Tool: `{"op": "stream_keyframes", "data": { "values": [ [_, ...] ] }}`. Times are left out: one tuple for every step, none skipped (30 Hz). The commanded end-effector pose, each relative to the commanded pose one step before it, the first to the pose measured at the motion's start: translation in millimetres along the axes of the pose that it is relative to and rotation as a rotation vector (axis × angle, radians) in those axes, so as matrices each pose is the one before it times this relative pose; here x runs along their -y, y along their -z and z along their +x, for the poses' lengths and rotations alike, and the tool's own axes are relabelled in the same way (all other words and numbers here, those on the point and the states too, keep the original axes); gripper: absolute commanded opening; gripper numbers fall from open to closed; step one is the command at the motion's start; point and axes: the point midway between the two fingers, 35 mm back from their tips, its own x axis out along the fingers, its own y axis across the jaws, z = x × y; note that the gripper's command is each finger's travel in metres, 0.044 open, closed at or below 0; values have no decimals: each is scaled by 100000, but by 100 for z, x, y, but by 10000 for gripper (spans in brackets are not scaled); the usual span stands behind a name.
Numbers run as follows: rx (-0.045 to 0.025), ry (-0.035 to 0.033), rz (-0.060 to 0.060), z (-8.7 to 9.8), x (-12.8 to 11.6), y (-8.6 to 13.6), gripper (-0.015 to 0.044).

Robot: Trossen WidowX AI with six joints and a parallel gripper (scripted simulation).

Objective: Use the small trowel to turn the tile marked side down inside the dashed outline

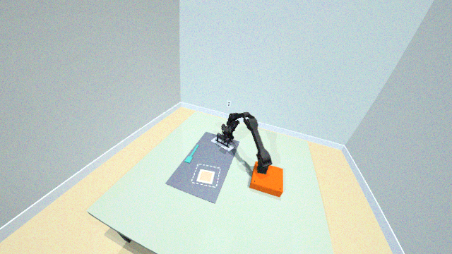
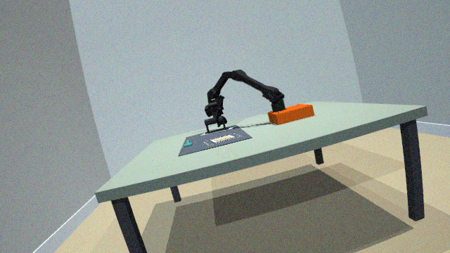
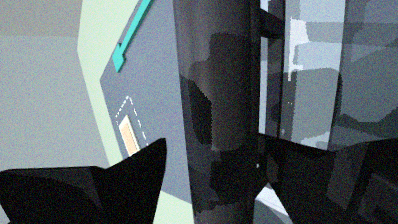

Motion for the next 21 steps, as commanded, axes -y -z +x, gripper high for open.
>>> {"op": "stream_keyframes", "data": {
  "values": [
    [66,6,213,-425,-642,415,300],
    [80,9,268,-516,-818,560,300],
    [98,8,338,-605,-1009,739,300],
    [96,6,341,-562,-995,783,300],
    [94,3,343,-516,-976,822,300],
    [92,0,346,-470,-956,860,300],
    [90,-2,347,-421,-931,893,300],
    [70,-3,279,-303,-727,738,300],
    [42,-3,168,-167,-428,453,300],
    [14,-1,56,-53,-141,152,300],
    [0,0,0,0,0,0,300],
    [0,0,0,0,0,0,300],
    [0,0,0,0,0,0,300],
    [0,0,0,0,0,0,300],
    [0,0,0,0,0,0,300],
    [0,0,0,0,0,0,300],
    [0,0,0,0,0,0,300],
    [0,0,0,0,0,0,300],
    [0,0,0,0,0,0,300],
    [0,0,0,0,0,0,300],
    [0,0,0,0,0,0,300]
  ]
}}
